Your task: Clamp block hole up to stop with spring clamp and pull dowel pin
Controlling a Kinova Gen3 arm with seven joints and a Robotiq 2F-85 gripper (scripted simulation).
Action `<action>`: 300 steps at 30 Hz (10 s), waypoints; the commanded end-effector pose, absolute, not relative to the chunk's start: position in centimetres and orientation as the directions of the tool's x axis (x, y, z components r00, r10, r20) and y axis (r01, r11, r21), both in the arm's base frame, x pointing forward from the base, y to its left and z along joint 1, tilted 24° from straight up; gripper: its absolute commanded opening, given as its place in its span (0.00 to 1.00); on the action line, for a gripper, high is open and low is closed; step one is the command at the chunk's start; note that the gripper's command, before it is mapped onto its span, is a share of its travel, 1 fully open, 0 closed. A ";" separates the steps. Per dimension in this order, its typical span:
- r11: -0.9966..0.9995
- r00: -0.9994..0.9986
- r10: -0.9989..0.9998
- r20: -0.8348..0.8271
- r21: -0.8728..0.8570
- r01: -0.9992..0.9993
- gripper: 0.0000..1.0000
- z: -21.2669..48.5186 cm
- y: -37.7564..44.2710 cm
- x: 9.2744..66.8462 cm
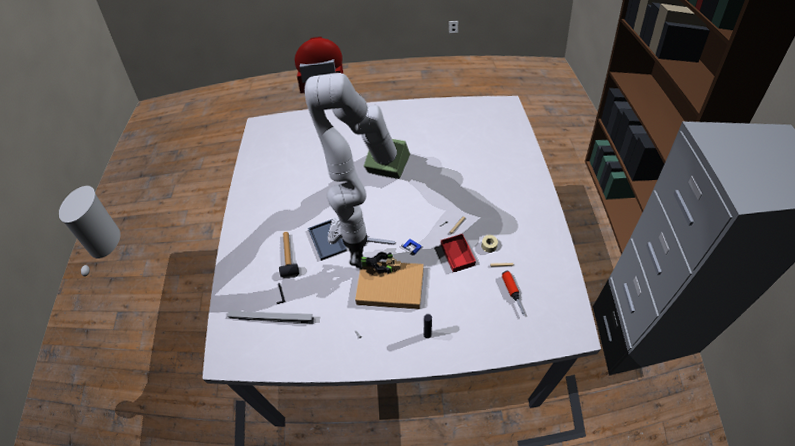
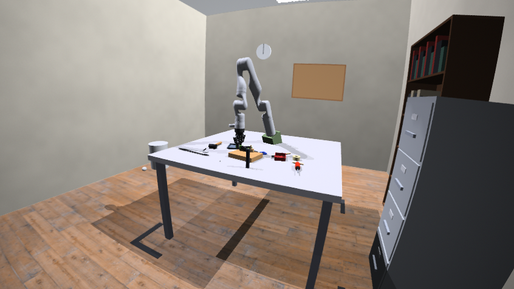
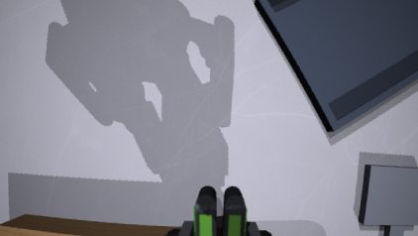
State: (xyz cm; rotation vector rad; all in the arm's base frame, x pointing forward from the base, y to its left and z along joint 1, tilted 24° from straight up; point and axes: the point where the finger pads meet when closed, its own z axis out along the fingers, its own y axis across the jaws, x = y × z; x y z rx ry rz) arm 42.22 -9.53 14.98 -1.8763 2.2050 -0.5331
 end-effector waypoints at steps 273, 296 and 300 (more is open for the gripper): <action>0.130 -0.176 -0.981 0.081 -0.395 -0.909 0.54 22.3 -8.4 39.3; 0.165 -0.208 -0.976 0.068 -0.395 -0.904 0.54 22.3 -8.1 39.3; 0.183 -0.224 -0.973 0.060 -0.395 -0.900 0.54 22.2 -7.9 39.3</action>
